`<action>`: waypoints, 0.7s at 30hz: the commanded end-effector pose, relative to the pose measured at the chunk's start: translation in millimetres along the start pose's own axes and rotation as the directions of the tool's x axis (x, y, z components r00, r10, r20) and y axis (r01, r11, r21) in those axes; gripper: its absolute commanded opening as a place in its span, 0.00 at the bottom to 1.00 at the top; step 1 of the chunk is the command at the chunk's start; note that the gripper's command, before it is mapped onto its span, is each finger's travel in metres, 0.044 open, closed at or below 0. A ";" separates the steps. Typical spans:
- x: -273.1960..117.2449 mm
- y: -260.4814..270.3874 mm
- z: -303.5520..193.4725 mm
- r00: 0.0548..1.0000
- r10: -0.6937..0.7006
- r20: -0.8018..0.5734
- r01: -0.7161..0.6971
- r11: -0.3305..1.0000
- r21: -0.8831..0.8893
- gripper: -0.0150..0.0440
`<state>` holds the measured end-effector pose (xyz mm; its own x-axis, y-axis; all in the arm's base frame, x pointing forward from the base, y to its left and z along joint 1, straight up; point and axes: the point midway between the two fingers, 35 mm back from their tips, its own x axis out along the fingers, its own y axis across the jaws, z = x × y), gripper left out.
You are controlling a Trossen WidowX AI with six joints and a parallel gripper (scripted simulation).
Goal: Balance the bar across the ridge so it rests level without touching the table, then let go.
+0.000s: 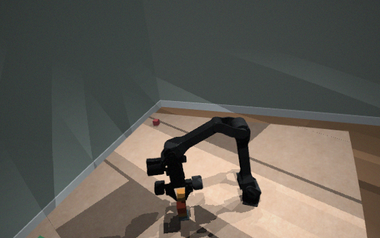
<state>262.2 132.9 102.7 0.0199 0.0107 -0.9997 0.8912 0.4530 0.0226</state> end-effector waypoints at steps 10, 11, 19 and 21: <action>0.0 0.0 0.0 1.000 0.000 0.000 0.000 1.000 0.000 0.57; 0.0 0.0 0.0 1.000 0.000 0.000 0.000 1.000 0.000 0.57; 0.0 0.0 0.0 1.000 0.000 0.000 0.000 1.000 0.000 0.57; 0.0 0.0 0.0 1.000 0.000 0.000 0.000 1.000 0.000 0.61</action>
<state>262.3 132.9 102.7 0.0199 0.0107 -0.9997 0.8912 0.4530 0.0226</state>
